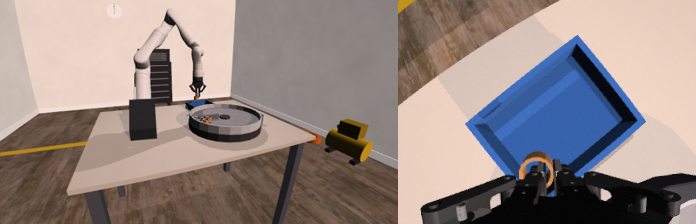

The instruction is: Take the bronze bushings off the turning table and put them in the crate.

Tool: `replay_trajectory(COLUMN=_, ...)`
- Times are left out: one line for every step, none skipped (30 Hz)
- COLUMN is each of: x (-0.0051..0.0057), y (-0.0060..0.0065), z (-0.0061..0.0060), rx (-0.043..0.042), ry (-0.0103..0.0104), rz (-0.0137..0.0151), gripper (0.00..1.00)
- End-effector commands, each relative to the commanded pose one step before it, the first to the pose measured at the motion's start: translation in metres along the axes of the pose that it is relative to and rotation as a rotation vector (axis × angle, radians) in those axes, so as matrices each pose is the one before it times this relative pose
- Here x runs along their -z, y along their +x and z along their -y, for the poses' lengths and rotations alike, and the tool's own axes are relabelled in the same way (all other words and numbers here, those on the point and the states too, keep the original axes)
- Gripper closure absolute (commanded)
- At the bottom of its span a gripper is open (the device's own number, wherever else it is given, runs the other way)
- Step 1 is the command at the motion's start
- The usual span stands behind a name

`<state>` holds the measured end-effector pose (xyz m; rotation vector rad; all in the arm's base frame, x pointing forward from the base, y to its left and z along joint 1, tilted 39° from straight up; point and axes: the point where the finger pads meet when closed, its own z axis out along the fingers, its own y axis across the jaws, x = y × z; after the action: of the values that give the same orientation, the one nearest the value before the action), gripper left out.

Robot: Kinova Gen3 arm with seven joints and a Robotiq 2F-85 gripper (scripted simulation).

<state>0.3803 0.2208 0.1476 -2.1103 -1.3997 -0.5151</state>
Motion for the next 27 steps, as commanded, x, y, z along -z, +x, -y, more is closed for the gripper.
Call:
replay_trajectory(x=-0.00424, y=-0.00214, z=0.00214, rx=-0.0028, ry=0.00962, rz=0.00414, gripper=1.0)
replay_trajectory(x=0.0, y=0.0, z=0.0, rx=0.0, ry=0.0, rz=0.0, gripper=1.0)
replay_trajectory(x=0.0, y=0.0, z=0.0, rx=0.0, ry=0.0, rz=0.0, gripper=1.0)
replay_trajectory(x=0.0, y=0.0, z=0.0, rx=0.0, ry=0.0, rz=0.0, gripper=1.0)
replay_trajectory(x=0.0, y=0.0, z=0.0, rx=0.0, ry=0.0, rz=0.0, gripper=1.0)
replay_trajectory(x=0.0, y=0.0, z=0.0, rx=0.0, ry=0.0, rz=0.0, gripper=1.0)
replay_trajectory(x=0.0, y=0.0, z=0.0, rx=0.0, ry=0.0, rz=0.0, gripper=1.0)
replay_trajectory(x=0.0, y=0.0, z=0.0, rx=0.0, ry=0.0, rz=0.0, gripper=1.0)
replay_trajectory(x=0.0, y=0.0, z=0.0, rx=0.0, ry=0.0, rz=0.0, gripper=1.0)
replay_trajectory(x=0.0, y=0.0, z=0.0, rx=0.0, ry=0.0, rz=0.0, gripper=1.0)
replay_trajectory(x=-0.00407, y=0.00025, z=-0.00003, rx=0.00067, ry=-0.00077, rz=-0.00014, gripper=1.0)
replay_trajectory(x=-0.00424, y=0.00015, z=0.00003, rx=0.00044, ry=-0.00035, rz=0.0, gripper=1.0)
replay_trajectory(x=-0.00424, y=0.00015, z=0.00003, rx=0.00044, ry=-0.00035, rz=0.0, gripper=1.0)
replay_trajectory(x=-0.00424, y=0.00015, z=0.00003, rx=0.00044, ry=-0.00035, rz=0.0, gripper=1.0)
replay_trajectory(x=-0.00424, y=0.00015, z=0.00003, rx=0.00044, ry=-0.00035, rz=0.0, gripper=1.0)
replay_trajectory(x=0.0, y=0.0, z=0.0, rx=0.0, ry=0.0, rz=0.0, gripper=1.0)
replay_trajectory(x=0.0, y=0.0, z=0.0, rx=0.0, ry=0.0, rz=0.0, gripper=1.0)
replay_trajectory(x=0.0, y=0.0, z=0.0, rx=0.0, ry=0.0, rz=0.0, gripper=1.0)
replay_trajectory(x=0.0, y=0.0, z=0.0, rx=0.0, ry=0.0, rz=0.0, gripper=1.0)
replay_trajectory(x=0.0, y=0.0, z=0.0, rx=0.0, ry=0.0, rz=0.0, gripper=1.0)
replay_trajectory(x=0.0, y=0.0, z=0.0, rx=0.0, ry=0.0, rz=0.0, gripper=1.0)
replay_trajectory(x=0.0, y=0.0, z=0.0, rx=0.0, ry=0.0, rz=0.0, gripper=1.0)
replay_trajectory(x=0.0, y=0.0, z=0.0, rx=0.0, ry=0.0, rz=0.0, gripper=1.0)
replay_trajectory(x=0.0, y=0.0, z=0.0, rx=0.0, ry=0.0, rz=0.0, gripper=1.0)
replay_trajectory(x=0.0, y=0.0, z=0.0, rx=0.0, ry=0.0, rz=0.0, gripper=1.0)
replay_trajectory(x=0.0, y=0.0, z=0.0, rx=0.0, ry=0.0, rz=0.0, gripper=1.0)
replay_trajectory(x=0.0, y=0.0, z=0.0, rx=0.0, ry=0.0, rz=0.0, gripper=1.0)
